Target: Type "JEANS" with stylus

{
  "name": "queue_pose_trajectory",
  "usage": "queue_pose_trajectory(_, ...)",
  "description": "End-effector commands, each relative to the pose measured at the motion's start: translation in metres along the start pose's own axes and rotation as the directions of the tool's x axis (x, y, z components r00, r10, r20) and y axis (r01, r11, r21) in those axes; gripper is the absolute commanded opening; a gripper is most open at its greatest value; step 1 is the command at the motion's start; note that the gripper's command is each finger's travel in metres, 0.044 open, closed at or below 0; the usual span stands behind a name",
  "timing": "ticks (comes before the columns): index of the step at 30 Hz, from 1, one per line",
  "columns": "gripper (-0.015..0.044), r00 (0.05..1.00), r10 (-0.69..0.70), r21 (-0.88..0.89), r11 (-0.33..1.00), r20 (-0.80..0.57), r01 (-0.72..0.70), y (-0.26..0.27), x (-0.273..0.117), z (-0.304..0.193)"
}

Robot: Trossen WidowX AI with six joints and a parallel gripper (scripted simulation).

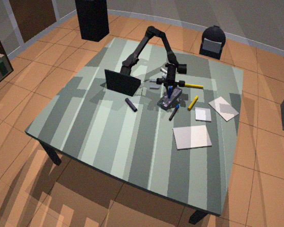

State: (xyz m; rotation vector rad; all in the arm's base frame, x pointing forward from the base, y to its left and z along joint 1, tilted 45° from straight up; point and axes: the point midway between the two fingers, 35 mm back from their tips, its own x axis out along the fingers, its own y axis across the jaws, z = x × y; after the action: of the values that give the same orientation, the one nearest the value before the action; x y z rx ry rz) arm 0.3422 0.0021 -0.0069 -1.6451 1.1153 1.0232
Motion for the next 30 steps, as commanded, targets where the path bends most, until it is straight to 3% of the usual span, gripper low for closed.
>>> queue_pose_trajectory(1,0.0081,1.000,-0.007,0.001,1.000,-0.003,0.007,-0.001,-0.010,-0.015)
queue_pose_trajectory(5,0.0084,1.000,-0.008,0.013,1.000,-0.010,0.008,-0.001,-0.008,-0.016)
queue_pose_trajectory(11,0.0044,1.000,-0.008,0.013,1.000,-0.010,0.008,-0.001,-0.008,-0.016)
queue_pose_trajectory(13,0.0000,1.000,-0.008,0.012,1.000,-0.010,0.008,-0.003,-0.010,-0.015)
queue_pose_trajectory(30,0.0000,1.000,-0.008,0.008,1.000,-0.001,0.008,-0.049,-0.065,0.016)
